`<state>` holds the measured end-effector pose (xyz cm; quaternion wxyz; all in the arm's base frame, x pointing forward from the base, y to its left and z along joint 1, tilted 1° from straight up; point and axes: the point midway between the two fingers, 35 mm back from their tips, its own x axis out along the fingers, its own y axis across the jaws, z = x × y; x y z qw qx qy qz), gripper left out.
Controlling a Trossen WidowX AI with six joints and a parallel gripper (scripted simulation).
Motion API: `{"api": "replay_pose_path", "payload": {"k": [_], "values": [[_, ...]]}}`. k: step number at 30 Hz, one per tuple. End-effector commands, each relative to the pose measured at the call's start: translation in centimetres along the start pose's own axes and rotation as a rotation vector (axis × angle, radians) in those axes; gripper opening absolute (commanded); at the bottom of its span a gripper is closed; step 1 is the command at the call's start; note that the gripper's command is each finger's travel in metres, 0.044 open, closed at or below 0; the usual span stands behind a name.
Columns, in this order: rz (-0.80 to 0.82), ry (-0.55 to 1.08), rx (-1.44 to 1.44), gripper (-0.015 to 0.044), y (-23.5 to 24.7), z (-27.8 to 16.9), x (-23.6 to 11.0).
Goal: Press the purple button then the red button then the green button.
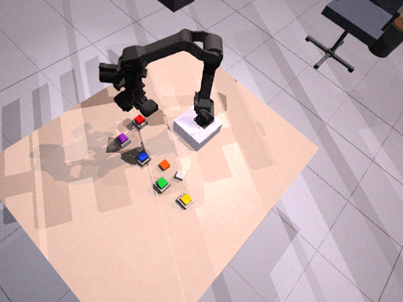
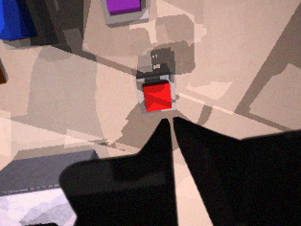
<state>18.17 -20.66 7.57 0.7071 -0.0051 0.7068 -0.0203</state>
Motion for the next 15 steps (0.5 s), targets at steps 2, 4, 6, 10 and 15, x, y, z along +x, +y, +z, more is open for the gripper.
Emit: {"api": "replay_pose_path", "payload": {"k": [2, 4, 6, 10, 15], "values": [[0.002, 0.001, 0.001, 0.002, 0.2, -0.1, -1.5], [0.003, 0.0, 0.001, 0.002, 0.7, 0.6, -1.5], [0.005, -0.002, 0.002, 0.002, 2.2, 2.5, -1.6], [0.009, -0.006, 0.002, 0.002, 6.2, 6.3, -1.7], [0.015, -0.009, 0.002, 0.002, 12.3, 9.9, -1.8]]}}
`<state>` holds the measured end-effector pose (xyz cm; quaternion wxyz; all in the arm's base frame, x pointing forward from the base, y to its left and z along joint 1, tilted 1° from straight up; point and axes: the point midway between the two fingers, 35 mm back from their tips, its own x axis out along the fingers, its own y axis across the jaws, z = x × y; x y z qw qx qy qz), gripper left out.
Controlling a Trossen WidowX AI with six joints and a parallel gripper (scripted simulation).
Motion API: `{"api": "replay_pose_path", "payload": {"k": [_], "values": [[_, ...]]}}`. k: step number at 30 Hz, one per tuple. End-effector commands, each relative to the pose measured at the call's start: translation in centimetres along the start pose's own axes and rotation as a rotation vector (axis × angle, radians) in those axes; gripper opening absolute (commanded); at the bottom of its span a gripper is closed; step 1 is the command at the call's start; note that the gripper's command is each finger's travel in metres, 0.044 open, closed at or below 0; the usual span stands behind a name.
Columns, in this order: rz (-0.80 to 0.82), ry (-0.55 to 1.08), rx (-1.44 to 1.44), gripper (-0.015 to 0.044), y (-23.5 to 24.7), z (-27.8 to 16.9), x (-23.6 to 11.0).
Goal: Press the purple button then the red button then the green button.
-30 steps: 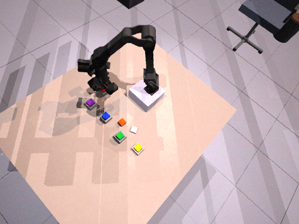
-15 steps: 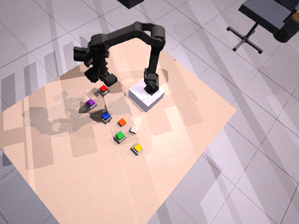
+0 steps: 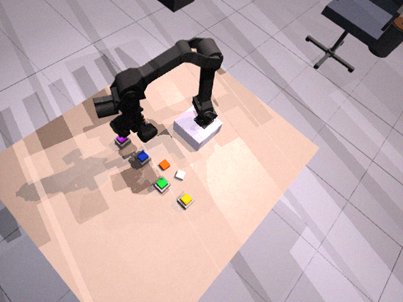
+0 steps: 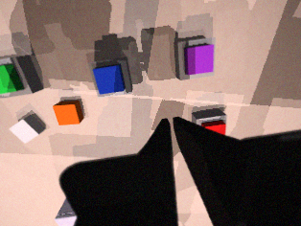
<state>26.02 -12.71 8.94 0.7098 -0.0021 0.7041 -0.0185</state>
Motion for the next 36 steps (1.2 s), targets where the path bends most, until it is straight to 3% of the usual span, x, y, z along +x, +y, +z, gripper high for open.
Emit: {"api": "replay_pose_path", "payload": {"k": [1, 11, 17, 22, 36], "values": [[0.009, -0.002, 0.0, 0.002, 5.6, 2.8, -0.1], [0.018, -0.001, 0.0, 0.002, 19.3, 4.6, -0.2], [0.018, -0.001, 0.0, 0.002, 19.6, 4.6, 0.1], [0.018, -0.001, 0.0, 0.002, 19.7, 4.6, 5.8], [0.018, -0.001, 0.0, 0.002, 19.7, 4.6, 7.4]]}}
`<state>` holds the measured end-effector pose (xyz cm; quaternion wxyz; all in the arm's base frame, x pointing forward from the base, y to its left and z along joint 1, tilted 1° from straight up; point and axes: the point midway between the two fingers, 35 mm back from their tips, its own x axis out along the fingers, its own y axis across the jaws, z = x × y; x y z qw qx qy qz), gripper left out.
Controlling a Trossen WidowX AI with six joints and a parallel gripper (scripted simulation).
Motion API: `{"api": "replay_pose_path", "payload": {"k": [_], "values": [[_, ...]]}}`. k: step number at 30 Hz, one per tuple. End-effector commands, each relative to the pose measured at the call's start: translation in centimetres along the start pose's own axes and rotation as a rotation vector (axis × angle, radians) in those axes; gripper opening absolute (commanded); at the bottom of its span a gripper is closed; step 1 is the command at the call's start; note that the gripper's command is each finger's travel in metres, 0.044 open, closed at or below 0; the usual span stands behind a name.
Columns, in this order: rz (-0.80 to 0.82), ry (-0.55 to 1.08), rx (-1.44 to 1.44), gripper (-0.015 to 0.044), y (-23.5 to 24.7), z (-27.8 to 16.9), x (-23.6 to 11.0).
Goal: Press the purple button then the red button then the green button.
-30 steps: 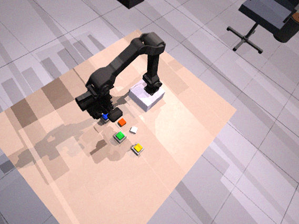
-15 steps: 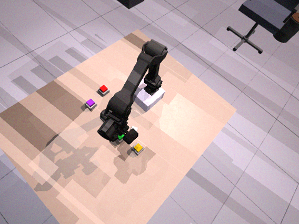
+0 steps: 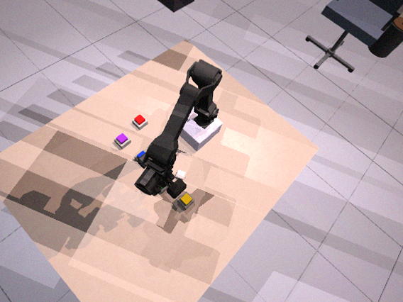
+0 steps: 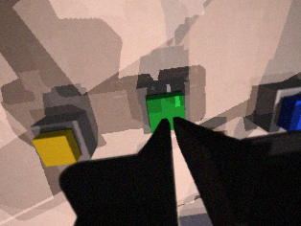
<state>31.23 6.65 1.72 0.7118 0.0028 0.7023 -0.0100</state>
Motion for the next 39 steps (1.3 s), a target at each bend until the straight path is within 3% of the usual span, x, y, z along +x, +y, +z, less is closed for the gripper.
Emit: {"api": "replay_pose_path", "payload": {"k": [1, 12, 32, 35, 39], "values": [[-0.001, 0.004, 0.005, 0.002, 0.0, -0.1, 0.9], [-0.001, 0.005, 0.005, 0.002, 0.0, -0.2, 2.6], [-0.001, 0.005, 0.005, 0.002, 0.0, -0.2, 2.6], [-0.001, 0.004, 0.004, 0.002, 0.0, -0.1, -0.3], [-0.001, 0.004, 0.005, 0.002, 0.0, -0.1, -0.7]]}}
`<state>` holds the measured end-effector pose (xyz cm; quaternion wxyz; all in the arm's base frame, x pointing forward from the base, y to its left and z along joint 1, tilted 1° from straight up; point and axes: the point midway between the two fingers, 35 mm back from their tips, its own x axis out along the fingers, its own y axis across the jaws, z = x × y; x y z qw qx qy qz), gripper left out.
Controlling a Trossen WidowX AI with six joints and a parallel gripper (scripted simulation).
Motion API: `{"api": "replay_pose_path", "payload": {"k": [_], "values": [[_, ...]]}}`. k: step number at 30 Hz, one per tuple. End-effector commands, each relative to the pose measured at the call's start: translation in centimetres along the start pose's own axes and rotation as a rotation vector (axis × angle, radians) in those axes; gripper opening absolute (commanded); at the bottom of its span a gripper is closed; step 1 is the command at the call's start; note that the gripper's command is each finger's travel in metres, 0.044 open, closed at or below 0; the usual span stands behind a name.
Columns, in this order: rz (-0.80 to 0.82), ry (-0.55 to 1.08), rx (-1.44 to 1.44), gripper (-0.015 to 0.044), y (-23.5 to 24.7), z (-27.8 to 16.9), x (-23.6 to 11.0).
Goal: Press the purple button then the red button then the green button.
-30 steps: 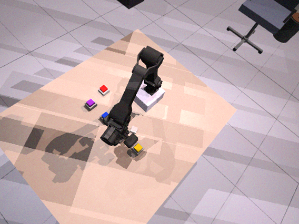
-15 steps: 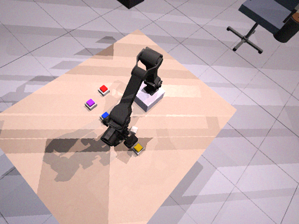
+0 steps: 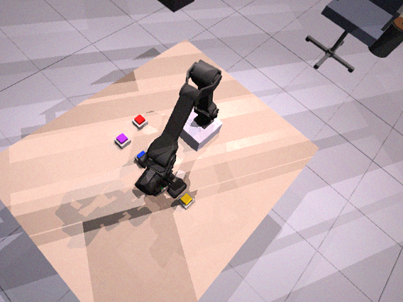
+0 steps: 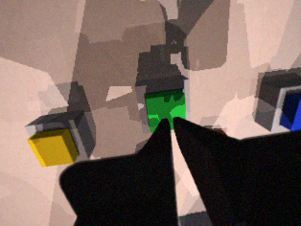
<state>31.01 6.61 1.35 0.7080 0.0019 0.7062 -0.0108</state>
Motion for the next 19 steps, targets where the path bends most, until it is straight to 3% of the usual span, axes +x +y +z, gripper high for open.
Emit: {"api": "replay_pose_path", "payload": {"k": [1, 11, 15, 19], "values": [[0.001, -0.006, 0.005, 0.002, 0.0, 0.1, -1.0], [0.011, -0.006, 0.002, 0.0283, 11.4, -5.0, -6.4], [0.012, -0.001, 0.005, 0.0387, 12.9, -6.4, -7.3], [0.012, -0.001, 0.005, 0.04, 12.9, -6.4, -7.3]]}}
